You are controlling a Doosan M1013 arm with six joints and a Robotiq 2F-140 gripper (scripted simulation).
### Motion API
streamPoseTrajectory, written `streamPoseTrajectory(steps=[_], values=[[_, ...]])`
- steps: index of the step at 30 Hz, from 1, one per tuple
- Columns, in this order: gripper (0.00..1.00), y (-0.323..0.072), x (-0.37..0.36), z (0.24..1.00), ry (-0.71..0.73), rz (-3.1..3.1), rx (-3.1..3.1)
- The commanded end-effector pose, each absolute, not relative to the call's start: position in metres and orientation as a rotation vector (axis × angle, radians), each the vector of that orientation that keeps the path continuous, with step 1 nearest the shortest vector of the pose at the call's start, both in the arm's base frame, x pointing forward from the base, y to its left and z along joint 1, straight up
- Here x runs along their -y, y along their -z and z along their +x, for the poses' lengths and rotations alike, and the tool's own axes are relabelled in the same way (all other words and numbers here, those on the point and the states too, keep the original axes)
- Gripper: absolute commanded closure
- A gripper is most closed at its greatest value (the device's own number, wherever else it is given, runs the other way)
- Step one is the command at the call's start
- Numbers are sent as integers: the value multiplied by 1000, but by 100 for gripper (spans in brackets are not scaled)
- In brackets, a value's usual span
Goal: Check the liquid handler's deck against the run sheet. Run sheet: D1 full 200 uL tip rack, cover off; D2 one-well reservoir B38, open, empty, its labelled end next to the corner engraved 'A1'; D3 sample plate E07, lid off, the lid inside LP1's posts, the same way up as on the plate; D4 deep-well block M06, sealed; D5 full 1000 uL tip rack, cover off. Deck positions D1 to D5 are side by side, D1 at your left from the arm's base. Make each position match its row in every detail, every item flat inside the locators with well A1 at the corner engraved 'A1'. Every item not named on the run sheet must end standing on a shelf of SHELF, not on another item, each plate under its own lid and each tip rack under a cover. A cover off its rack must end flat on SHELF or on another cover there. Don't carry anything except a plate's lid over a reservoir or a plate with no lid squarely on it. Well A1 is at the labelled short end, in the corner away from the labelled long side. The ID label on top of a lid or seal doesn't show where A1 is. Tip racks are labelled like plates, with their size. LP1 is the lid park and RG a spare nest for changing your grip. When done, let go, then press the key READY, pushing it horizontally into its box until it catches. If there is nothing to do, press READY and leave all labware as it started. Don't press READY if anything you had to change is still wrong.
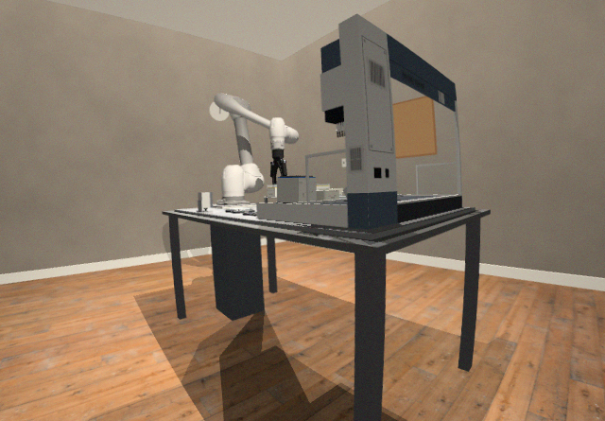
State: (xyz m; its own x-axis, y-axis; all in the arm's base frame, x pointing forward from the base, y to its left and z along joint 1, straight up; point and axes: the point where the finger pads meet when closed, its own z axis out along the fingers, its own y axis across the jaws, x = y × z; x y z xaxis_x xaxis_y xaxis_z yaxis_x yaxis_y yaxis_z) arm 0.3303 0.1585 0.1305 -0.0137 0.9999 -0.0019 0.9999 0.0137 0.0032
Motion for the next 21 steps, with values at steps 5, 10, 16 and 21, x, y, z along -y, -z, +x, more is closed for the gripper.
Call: streamPoseTrajectory(steps=[5, 10, 16, 21], values=[[90, -129, -159, 331, -3, 2204, -2234], [90, -128, -159, 331, -3, 2204, -2234], [90, -126, -159, 331, -3, 2204, -2234], [90, -124, -159, 331, -3, 2204, -2234]])
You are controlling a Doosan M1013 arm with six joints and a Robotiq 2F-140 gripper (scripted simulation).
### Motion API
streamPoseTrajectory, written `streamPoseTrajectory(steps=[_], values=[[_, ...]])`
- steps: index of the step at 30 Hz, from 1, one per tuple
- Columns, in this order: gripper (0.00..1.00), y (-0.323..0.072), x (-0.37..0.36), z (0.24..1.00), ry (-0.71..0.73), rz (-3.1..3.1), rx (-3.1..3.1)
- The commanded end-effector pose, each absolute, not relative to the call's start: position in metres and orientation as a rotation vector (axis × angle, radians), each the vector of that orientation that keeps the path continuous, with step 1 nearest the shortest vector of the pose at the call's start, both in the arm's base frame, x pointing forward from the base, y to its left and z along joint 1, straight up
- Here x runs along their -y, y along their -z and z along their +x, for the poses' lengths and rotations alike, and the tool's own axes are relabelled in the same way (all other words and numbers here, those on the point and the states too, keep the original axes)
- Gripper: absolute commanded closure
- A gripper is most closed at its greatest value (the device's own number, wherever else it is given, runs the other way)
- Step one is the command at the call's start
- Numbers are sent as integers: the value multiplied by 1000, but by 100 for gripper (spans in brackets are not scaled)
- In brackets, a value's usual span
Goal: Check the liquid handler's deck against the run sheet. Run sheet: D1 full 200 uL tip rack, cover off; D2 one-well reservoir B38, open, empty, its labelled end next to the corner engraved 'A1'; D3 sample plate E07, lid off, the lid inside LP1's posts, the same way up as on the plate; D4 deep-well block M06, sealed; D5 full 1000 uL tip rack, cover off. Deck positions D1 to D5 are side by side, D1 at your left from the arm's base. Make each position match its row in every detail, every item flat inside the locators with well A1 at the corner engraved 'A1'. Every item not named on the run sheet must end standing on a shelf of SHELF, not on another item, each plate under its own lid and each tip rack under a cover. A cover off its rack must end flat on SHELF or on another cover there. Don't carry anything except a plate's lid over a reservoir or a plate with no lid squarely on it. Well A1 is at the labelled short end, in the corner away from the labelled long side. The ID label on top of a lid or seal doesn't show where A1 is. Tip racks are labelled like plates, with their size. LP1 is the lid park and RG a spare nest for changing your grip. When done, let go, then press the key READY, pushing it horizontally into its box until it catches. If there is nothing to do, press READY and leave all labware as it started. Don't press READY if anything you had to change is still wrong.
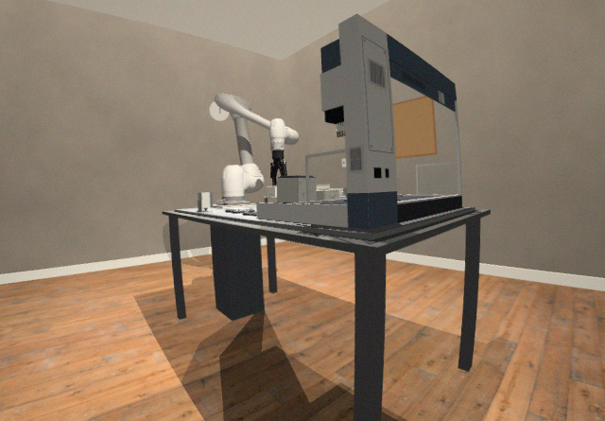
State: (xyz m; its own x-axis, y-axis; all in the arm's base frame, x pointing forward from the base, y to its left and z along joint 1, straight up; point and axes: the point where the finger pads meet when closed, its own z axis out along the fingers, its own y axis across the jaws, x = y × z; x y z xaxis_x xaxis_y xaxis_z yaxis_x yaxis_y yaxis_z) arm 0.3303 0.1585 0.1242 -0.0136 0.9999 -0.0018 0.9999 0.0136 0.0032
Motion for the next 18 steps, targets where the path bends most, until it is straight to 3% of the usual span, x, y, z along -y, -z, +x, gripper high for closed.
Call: streamPoseTrajectory(steps=[1, 13, 14, 18], values=[[90, -124, -159, 331, -3, 2204, -2234], [90, -122, -159, 331, -3, 2204, -2234], [33, -122, -159, 331, -3, 2204, -2234], [33, -122, -159, 331, -3, 2204, -2234]])
